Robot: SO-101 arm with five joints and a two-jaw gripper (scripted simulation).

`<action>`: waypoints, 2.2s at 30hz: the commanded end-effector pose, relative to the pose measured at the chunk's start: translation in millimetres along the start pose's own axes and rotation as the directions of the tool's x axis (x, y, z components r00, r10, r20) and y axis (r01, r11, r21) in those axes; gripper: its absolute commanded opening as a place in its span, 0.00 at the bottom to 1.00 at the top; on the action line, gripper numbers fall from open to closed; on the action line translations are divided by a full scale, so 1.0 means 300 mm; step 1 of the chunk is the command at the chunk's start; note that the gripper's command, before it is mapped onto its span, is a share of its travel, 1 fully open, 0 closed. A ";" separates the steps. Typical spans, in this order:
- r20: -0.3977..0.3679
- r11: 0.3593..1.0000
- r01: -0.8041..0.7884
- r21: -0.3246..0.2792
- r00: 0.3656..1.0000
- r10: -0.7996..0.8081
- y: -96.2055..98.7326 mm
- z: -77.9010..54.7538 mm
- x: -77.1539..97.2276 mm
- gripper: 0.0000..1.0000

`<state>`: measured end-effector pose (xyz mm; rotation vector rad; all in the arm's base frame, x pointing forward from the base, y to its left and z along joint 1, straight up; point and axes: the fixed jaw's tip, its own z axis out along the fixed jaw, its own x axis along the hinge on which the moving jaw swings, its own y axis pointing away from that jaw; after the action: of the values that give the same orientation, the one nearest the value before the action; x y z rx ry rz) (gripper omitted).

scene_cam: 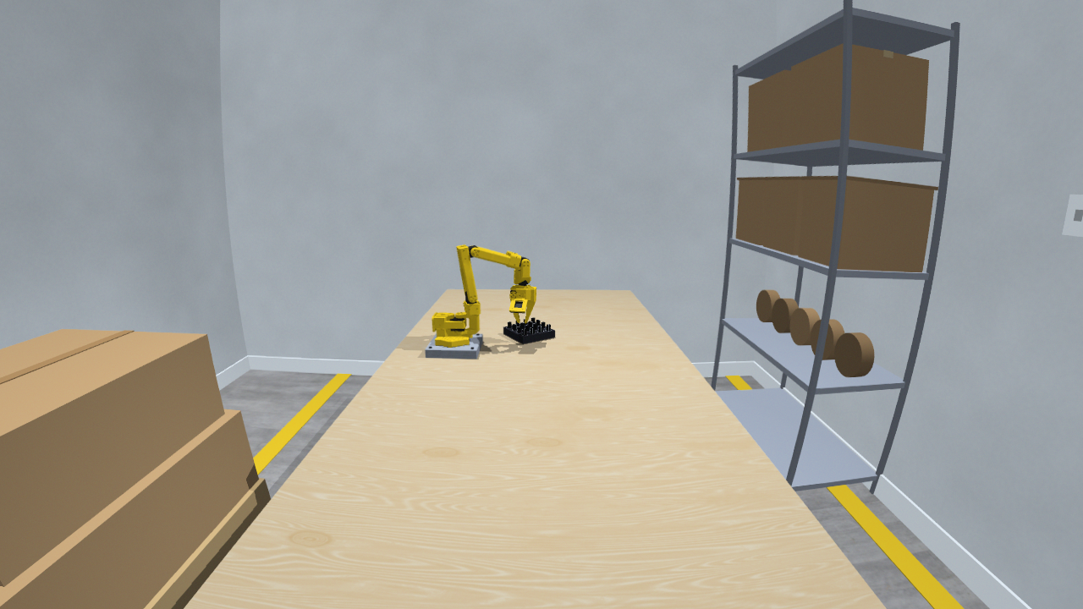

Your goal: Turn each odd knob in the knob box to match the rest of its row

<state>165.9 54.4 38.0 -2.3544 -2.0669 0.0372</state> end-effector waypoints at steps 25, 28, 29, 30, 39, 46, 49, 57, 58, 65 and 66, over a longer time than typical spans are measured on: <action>-0.012 1.000 0.000 -0.022 1.000 0.000 0.010 -0.022 0.002 0.08; -0.012 1.000 -0.007 -0.021 1.000 0.007 0.010 -0.022 0.001 0.08; -0.012 1.000 -0.010 -0.021 1.000 0.010 0.010 -0.022 0.001 0.08; -0.012 1.000 -0.014 -0.021 1.000 0.014 0.011 -0.023 0.000 0.08; -0.014 0.997 -0.078 -0.021 0.997 0.077 0.016 -0.024 -0.008 0.09; -0.015 0.990 -0.140 -0.020 0.990 0.140 0.020 -0.026 -0.016 0.09; -0.016 0.982 -0.187 -0.019 0.982 0.187 0.023 -0.027 -0.023 0.09; -0.020 0.936 -0.351 -0.017 0.936 0.351 0.034 -0.032 -0.046 0.10; -0.020 0.936 -0.351 -0.017 0.936 0.351 0.034 -0.032 -0.046 0.10; -0.023 0.864 -0.503 -0.014 0.864 0.502 0.043 -0.036 -0.069 0.11; -0.023 0.848 -0.529 -0.013 0.848 0.529 0.045 -0.037 -0.073 0.12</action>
<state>174.6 35.0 46.1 -2.7762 -1.4696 0.0091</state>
